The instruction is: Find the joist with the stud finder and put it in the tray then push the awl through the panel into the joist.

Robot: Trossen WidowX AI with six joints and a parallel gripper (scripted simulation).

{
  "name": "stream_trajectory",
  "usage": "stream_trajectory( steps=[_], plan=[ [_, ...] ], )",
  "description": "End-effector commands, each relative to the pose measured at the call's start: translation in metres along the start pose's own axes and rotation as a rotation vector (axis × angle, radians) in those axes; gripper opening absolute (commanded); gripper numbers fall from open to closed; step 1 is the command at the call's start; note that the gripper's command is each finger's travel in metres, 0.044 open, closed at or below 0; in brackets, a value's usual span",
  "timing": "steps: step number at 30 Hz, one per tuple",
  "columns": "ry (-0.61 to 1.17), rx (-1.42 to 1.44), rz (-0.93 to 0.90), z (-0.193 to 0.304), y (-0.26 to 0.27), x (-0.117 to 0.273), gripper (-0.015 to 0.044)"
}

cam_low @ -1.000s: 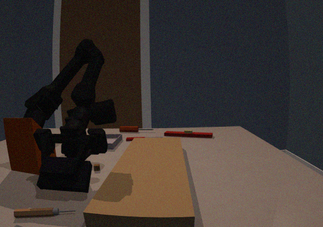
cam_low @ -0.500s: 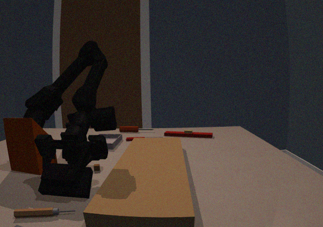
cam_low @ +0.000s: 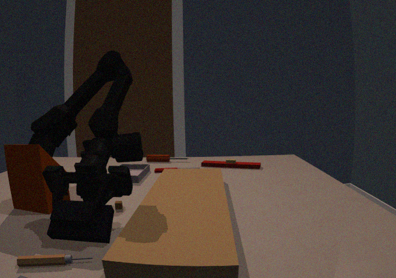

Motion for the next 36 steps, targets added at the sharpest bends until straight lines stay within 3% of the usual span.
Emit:
stream_trajectory(
  steps=[1, 36],
  plan=[
    [-0.012, 0.005, -0.001, -0.0025, 0.0003, 0.0004, 0.0380],
    [-0.012, 0.005, -0.002, -0.0045, 0.0010, 0.0026, 0.0380]
  ],
)
Point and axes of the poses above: the point midway between the two fingers, 35 mm back from their tips, its own x axis back along the fingers, its own y axis across the jaws, z = x × y, the point moved 6 cm from there along x, back along the fingers, and after that the axes turned 14 degrees about -x, right-handed, at the moved point
